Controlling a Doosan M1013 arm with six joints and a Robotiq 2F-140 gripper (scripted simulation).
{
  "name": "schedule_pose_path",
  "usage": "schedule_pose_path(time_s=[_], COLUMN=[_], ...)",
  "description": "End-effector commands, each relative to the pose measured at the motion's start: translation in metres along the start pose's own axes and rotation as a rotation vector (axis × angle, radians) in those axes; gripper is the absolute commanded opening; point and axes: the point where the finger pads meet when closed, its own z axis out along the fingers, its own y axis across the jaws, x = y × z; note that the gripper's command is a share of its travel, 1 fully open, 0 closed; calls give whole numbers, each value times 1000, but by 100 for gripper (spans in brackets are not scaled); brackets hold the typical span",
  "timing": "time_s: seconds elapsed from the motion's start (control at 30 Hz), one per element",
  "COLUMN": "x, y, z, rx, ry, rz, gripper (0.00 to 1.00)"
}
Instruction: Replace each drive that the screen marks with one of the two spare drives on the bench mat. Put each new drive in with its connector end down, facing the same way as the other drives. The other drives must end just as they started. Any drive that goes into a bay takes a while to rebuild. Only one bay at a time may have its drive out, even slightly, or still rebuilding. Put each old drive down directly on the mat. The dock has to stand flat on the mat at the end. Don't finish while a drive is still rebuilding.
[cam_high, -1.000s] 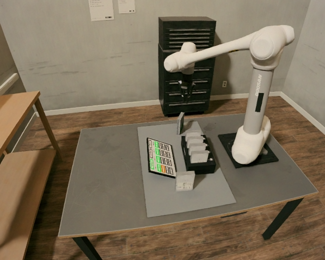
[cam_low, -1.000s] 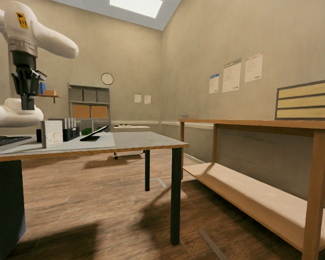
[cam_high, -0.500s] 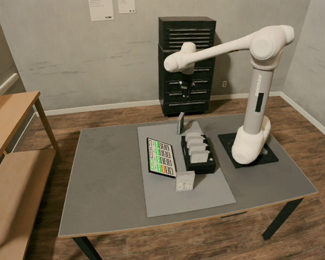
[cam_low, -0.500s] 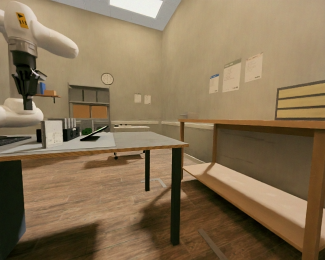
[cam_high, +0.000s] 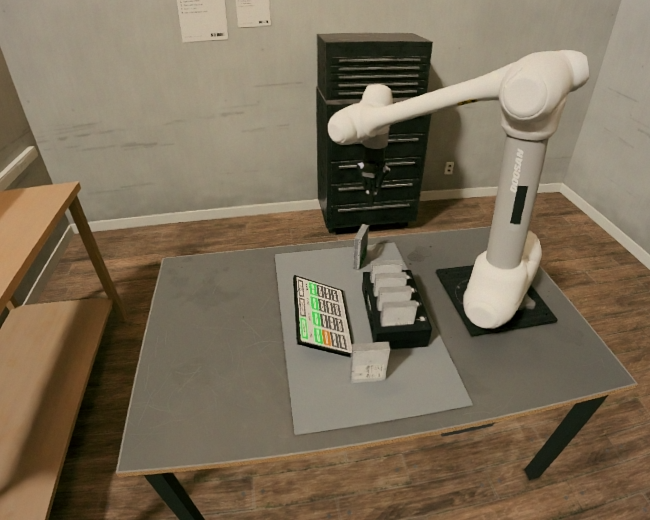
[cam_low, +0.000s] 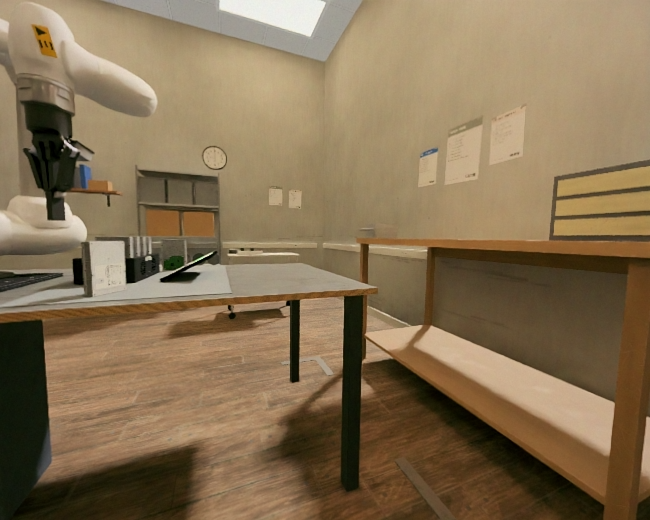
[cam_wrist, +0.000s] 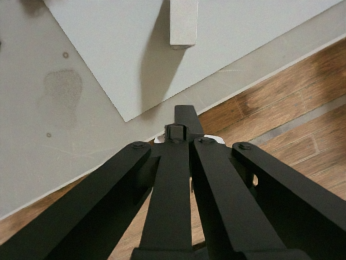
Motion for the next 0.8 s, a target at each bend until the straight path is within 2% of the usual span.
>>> schedule_pose_path(time_s=[0.0,0.13,0.27,0.33,0.5,0.77], x=[0,11,52,52,142,237], y=[0,0,-5,-5,-29,-89], z=[-1,-1,-3,-3,-5,-5], rx=[-1,-1,-1,-1,-1,-1], ry=[0,0,0,0,0,0], rz=[0,20,95,95,281,697], gripper=[10,10,10,10,10,10])
